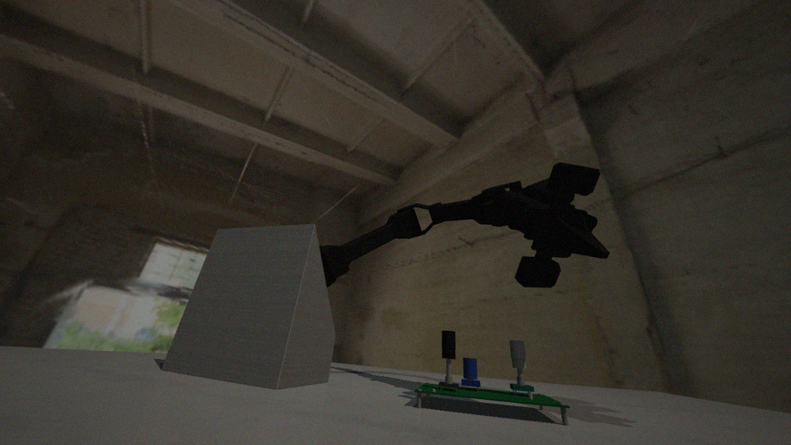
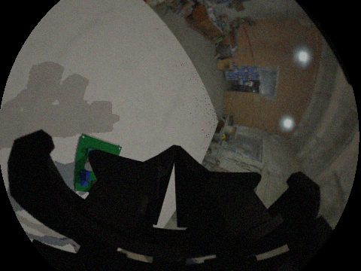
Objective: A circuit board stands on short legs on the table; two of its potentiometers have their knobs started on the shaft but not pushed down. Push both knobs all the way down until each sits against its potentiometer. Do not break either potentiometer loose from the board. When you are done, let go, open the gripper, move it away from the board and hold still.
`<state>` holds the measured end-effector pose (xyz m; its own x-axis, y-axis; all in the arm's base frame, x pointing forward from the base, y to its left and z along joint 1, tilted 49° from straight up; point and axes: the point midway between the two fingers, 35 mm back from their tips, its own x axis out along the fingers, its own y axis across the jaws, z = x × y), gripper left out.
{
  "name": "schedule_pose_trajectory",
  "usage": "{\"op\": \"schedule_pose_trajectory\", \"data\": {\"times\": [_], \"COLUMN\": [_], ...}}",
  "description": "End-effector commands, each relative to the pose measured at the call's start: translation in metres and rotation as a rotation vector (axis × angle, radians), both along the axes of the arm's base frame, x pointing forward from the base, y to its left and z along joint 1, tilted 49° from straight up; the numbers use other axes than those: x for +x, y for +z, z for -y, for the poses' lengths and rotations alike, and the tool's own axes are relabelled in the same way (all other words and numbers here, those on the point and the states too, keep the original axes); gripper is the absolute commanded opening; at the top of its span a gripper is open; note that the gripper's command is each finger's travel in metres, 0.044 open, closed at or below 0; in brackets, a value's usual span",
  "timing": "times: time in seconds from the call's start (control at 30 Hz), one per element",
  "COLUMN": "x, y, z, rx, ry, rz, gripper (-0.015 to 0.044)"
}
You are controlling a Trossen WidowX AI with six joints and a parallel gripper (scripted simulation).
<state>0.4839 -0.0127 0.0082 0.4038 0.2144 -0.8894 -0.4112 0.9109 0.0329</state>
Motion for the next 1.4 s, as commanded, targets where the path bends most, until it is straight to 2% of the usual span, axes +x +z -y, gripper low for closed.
{"op": "schedule_pose_trajectory", "data": {"times": [0.0,0.43,0.8,1.37], "x": [-0.026,-0.111,-0.173,-0.181], "y": [-0.011,-0.026,-0.01,-0.02], "z": [0.0,-0.005,-0.016,-0.033], "rx": [0.023,0.208,0.463,0.498], "ry": [0.117,0.478,0.704,0.724], "rz": [-0.068,-0.199,-0.16,-0.144], "gripper": [0.0,0.0,0.0,0.0]}}
